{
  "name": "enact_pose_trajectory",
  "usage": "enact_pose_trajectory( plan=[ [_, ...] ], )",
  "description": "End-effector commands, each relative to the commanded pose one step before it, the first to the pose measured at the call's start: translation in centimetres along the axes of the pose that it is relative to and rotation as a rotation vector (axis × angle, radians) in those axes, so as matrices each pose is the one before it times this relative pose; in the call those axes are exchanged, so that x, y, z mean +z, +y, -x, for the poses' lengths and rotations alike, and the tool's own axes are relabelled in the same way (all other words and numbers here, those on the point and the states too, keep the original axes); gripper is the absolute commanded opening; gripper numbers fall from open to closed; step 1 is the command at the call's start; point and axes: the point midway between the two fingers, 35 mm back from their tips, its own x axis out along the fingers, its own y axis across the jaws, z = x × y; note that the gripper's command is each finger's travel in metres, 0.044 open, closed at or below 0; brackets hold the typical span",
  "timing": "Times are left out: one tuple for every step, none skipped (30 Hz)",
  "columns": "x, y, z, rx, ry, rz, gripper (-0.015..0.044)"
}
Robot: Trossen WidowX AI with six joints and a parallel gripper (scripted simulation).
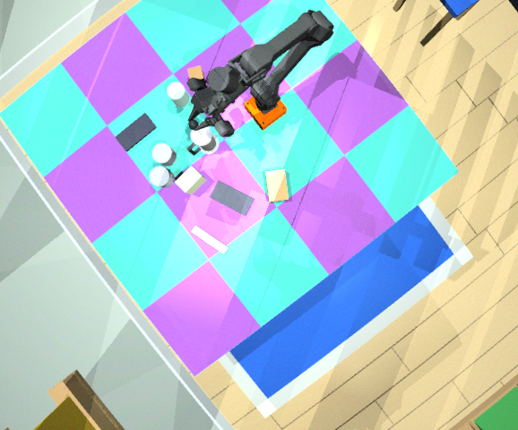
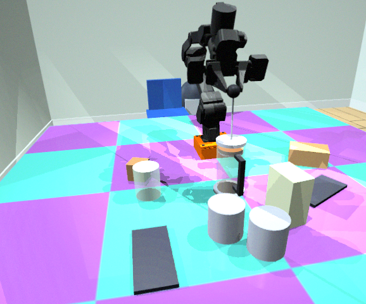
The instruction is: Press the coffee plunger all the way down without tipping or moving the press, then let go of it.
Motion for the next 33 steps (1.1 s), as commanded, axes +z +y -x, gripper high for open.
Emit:
enact_pose_trajectory(
  plan=[
    [-2.235, 0.034, -1.166, 0.00098, 0.05208, 0.0093, 0.0123],
    [-0.131, 0.0, -0.091, 0.0, -0.00002, 0.0, 0.0123],
    [-0.131, 0.0, -0.091, 0.0, -0.00002, 0.0, 0.0123],
    [-0.132, 0.0, -0.091, 0.0, -0.00002, 0.0, 0.0123],
    [-0.132, 0.0, -0.091, 0.0, -0.00002, 0.0, 0.0123],
    [-0.133, 0.0, -0.091, 0.0, -0.00002, 0.0, 0.0123],
    [-0.133, 0.0, -0.091, 0.0, -0.00002, 0.0, 0.0123],
    [-0.133, 0.0, -0.091, 0.0, -0.00002, 0.0, 0.0123],
    [-0.134, 0.0, -0.092, 0.0, -0.00002, 0.0, 0.0123],
    [-0.134, 0.0, -0.092, 0.0, -0.00002, 0.0, 0.0123],
    [-0.134, 0.0, -0.093, 0.0, -0.00002, 0.0, 0.0123],
    [-0.134, 0.0, -0.092, 0.0, -0.00002, 0.0, 0.0123],
    [-0.134, -0.001, -0.092, 0.0, -0.00002, 0.0, 0.0123],
    [-0.135, -0.001, -0.092, 0.0, -0.00002, 0.0, 0.0123],
    [-0.134, -0.001, -0.093, 0.0, -0.00002, 0.0, 0.0123],
    [-0.134, -0.001, -0.094, 0.0, -0.00002, 0.0, 0.0123],
    [-0.133, -0.001, -0.095, 0.0, -0.00002, 0.0, 0.0123],
    [-0.133, -0.001, -0.095, 0.0, -0.00002, 0.0, 0.0123],
    [-0.133, -0.001, -0.096, 0.0, -0.00002, 0.0, 0.0123],
    [-0.133, -0.001, -0.097, 0.0, -0.00002, 0.0, 0.0123],
    [-0.132, -0.001, -0.097, 0.0, -0.00002, 0.0, 0.0123],
    [-0.132, -0.002, -0.098, 0.0, -0.00002, 0.0, 0.0123],
    [-0.132, -0.002, -0.098, 0.0, -0.00002, 0.0, 0.0123],
    [-0.131, -0.002, -0.099, 0.0, -0.00002, 0.0, 0.0123],
    [-0.131, -0.002, -0.1, 0.0, -0.00002, 0.0, 0.0123],
    [-0.13, -0.002, -0.1, 0.0, -0.00002, 0.0, 0.0123],
    [-0.129, -0.002, -0.101, 0.0, -0.00003, 0.0, 0.0123],
    [-0.129, -0.002, -0.102, 0.0, -0.00003, 0.0, 0.0123],
    [-0.128, -0.003, -0.104, 0.0, -0.00003, 0.0, 0.0123],
    [-0.126, -0.003, -0.105, 0.0, -0.00003, 0.0, 0.0123],
    [-0.125, -0.003, -0.107, 0.0, -0.00003, 0.0, 0.0123],
    [-0.123, -0.003, -0.109, 0.0, -0.00003, 0.0, 0.0123],
    [-0.121, -0.004, -0.111, 0.0, -0.00004, 0.0, 0.0123]
  ],
)
